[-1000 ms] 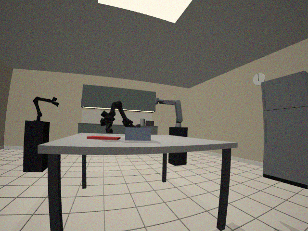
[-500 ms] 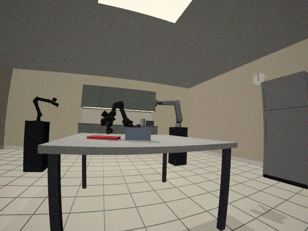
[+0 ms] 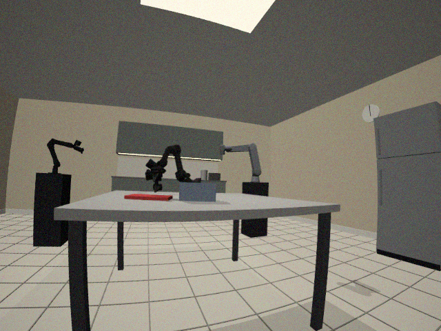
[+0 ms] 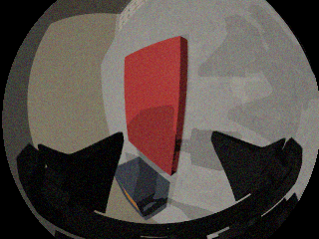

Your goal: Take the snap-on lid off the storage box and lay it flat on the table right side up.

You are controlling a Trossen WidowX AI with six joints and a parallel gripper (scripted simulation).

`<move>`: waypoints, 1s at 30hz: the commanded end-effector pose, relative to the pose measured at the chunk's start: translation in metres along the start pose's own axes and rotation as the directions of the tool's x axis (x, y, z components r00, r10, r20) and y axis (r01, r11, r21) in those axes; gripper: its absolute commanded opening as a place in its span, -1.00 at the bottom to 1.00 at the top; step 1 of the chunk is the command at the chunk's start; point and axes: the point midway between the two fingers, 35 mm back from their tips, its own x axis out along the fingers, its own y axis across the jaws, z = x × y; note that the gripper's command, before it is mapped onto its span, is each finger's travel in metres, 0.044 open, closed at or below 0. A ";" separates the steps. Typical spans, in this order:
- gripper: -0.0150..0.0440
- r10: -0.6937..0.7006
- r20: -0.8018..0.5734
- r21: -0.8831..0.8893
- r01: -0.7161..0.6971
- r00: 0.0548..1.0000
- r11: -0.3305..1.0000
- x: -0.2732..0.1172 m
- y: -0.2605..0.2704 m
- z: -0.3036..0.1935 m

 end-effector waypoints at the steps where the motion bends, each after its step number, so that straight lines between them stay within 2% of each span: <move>1: 1.00 -0.006 -0.006 -0.003 0.006 1.000 1.000 -0.007 -0.009 -0.003; 30: 1.00 -0.006 -0.007 -0.002 0.006 1.000 1.000 -0.050 0.014 0.001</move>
